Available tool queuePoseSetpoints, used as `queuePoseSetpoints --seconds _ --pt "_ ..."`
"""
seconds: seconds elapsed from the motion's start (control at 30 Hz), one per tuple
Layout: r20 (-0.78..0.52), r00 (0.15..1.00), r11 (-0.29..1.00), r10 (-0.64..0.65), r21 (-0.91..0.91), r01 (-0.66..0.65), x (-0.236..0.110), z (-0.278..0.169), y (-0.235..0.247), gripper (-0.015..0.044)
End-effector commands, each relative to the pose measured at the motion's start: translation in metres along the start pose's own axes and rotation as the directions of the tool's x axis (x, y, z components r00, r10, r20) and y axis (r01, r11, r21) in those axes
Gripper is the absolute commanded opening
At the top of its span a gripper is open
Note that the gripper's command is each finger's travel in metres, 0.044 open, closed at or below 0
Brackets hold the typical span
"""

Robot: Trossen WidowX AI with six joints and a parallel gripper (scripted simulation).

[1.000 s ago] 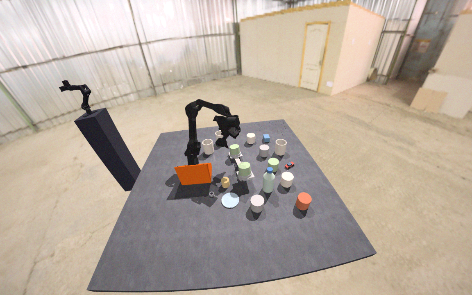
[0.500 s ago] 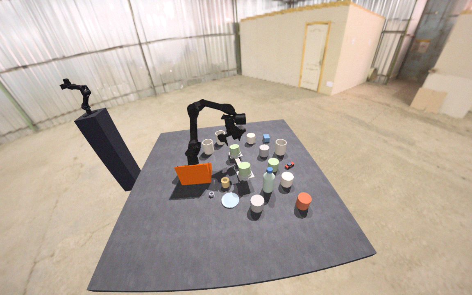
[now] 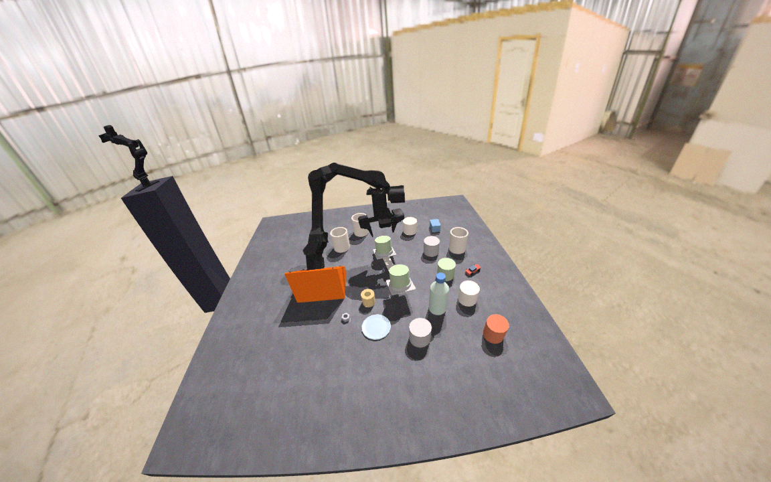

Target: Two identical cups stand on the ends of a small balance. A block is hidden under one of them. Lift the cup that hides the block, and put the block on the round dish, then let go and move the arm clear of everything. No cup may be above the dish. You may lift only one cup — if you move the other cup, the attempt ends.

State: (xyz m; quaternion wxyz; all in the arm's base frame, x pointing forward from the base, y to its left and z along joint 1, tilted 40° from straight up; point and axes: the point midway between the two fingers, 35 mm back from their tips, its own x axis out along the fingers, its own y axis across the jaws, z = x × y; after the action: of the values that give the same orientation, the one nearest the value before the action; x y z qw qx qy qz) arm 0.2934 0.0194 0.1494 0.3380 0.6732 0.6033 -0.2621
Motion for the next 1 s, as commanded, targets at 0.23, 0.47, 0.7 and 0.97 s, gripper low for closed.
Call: queuePoseSetpoints --seconds 0.23,0.47,0.7,0.97 --pt "0.002 1.0 1.0 -0.009 0.009 0.009 0.019 0.0 -0.001 0.044" --pt "0.003 1.0 1.0 -0.009 0.008 0.008 0.031 0.0 0.0 0.044" --pt "0.003 1.0 1.0 -0.008 0.008 0.008 0.042 0.0 0.0 0.044" --pt "0.003 1.0 1.0 -0.009 0.009 0.009 0.055 0.0 0.0 0.044"
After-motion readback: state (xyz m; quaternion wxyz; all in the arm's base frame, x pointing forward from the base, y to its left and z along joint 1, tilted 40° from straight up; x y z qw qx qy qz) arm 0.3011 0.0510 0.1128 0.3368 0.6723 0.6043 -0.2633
